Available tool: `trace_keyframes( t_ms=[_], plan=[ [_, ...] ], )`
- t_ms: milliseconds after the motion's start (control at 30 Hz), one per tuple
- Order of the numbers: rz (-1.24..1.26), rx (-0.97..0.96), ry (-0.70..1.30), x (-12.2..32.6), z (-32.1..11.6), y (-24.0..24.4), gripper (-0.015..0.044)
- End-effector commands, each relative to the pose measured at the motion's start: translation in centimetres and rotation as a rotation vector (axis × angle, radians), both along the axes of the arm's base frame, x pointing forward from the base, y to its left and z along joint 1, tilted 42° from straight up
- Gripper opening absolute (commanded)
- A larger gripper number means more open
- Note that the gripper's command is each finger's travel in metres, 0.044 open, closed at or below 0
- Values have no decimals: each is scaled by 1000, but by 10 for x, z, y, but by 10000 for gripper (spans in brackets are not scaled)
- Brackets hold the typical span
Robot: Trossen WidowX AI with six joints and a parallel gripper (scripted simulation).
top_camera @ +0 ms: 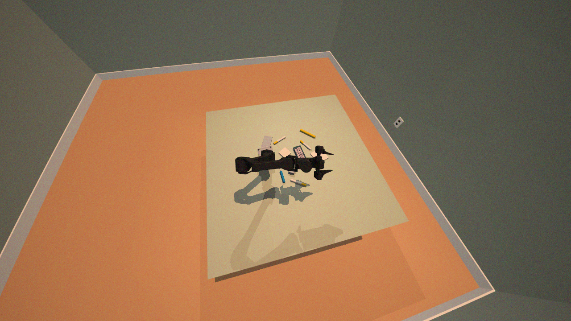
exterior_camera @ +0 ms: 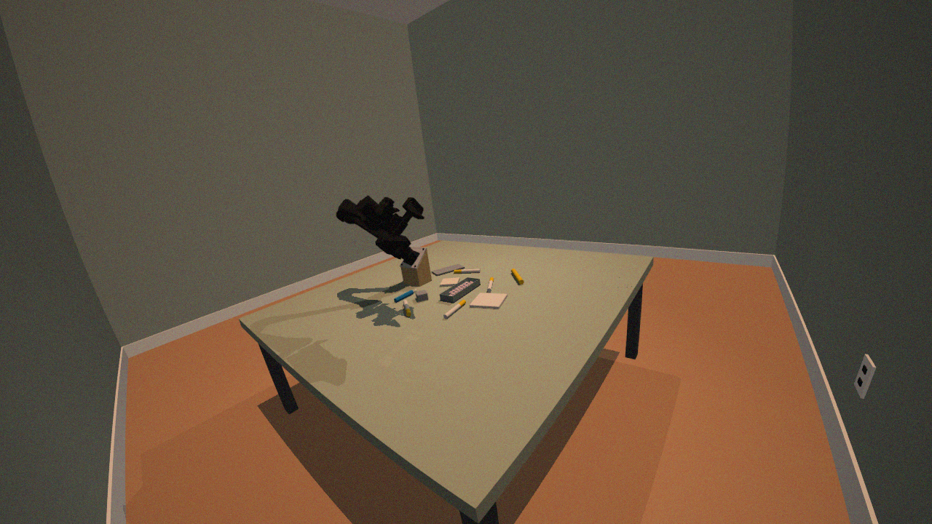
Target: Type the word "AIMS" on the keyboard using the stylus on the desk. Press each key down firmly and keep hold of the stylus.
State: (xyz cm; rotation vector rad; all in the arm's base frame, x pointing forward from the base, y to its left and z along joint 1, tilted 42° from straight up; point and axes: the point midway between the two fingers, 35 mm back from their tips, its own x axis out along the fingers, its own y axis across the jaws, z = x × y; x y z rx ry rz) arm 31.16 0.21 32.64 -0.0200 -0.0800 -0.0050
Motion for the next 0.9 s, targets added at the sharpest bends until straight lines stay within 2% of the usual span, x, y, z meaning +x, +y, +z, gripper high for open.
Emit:
trace_keyframes(
  t_ms=[0,67,267,533,700,867],
  plan=[
    [0,3,11,2,-2,0,414],
    [-4,20,95,13,-22,4,361],
    [-45,45,477,47,-117,26,204],
    [-156,-95,959,40,-243,54,0],
    [-244,-316,1218,12,-308,63,0],
    [-348,-540,1399,-21,-355,62,0]
  ],
)
